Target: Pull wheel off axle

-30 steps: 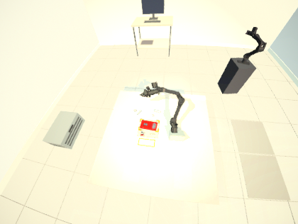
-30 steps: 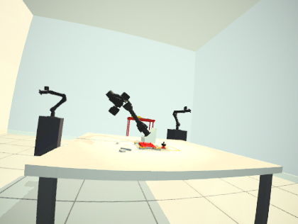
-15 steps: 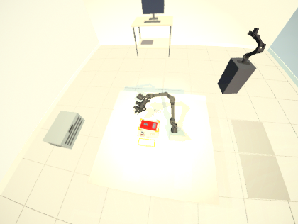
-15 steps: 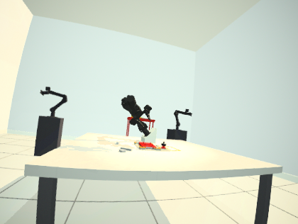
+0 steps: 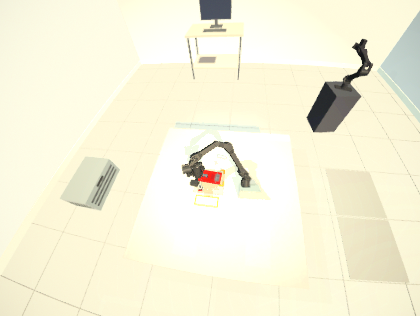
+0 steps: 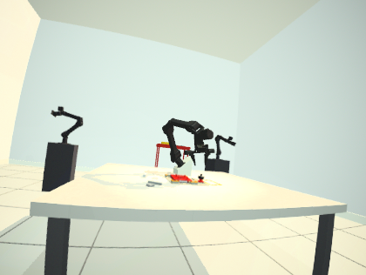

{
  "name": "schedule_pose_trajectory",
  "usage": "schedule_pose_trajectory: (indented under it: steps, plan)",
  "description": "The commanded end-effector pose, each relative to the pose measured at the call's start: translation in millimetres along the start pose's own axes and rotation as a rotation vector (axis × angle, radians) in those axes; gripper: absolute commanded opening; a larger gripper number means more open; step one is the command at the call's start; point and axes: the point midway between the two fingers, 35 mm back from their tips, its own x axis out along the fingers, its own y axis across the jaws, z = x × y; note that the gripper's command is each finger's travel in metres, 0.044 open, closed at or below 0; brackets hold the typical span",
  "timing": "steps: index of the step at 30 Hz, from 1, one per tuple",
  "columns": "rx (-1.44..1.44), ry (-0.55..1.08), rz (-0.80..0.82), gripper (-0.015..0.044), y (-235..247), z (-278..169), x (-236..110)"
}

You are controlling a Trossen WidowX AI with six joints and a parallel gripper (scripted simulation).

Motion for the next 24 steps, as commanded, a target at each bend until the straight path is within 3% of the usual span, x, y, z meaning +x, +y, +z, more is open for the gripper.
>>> schedule_pose_trajectory:
  steps: [1, 15, 24]
  plan:
    - [-0.13, 0.007, -0.164, 0.03, 21, -16, 8]
    - [-0.13, 0.007, -0.164, 0.03, 21, -9, 9]
    - [-0.13, 0.006, -0.165, 0.03, 12, -7, 63]
